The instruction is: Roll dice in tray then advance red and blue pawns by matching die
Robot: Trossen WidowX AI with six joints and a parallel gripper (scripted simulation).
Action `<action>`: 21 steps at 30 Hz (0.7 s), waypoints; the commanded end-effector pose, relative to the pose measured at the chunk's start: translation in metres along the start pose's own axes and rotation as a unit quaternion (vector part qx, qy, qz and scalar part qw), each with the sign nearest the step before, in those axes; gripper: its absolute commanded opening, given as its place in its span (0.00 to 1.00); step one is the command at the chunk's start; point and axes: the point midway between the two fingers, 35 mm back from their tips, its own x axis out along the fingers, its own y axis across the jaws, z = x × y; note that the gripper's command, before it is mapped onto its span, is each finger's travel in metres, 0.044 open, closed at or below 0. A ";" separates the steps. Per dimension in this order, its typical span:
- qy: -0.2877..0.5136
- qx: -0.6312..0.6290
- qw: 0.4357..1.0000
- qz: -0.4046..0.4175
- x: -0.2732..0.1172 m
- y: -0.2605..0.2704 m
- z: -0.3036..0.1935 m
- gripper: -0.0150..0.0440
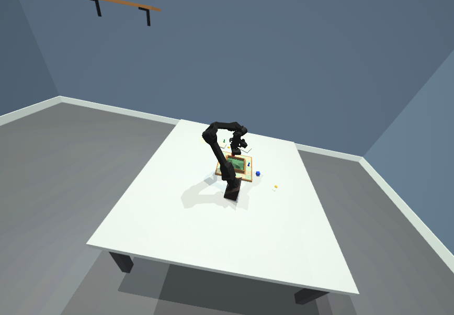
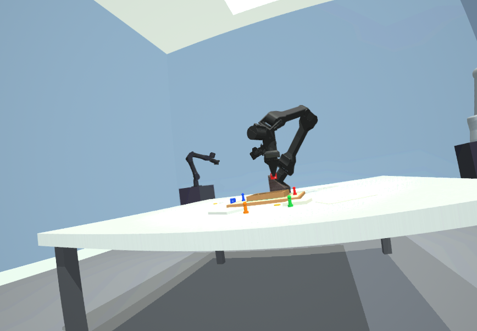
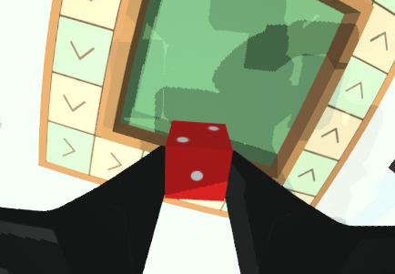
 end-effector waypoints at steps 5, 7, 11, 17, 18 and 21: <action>0.011 0.116 0.993 -0.001 0.010 -0.022 0.031 0.25; 0.011 0.116 0.993 -0.001 0.010 -0.022 0.031 0.25; 0.002 0.116 0.993 -0.008 0.011 -0.023 0.031 0.25; -0.082 0.114 0.988 -0.057 0.018 -0.029 0.030 0.25; -0.097 0.114 0.987 -0.063 0.019 -0.030 0.030 0.25; -0.144 0.113 0.980 -0.078 0.022 -0.032 0.031 0.25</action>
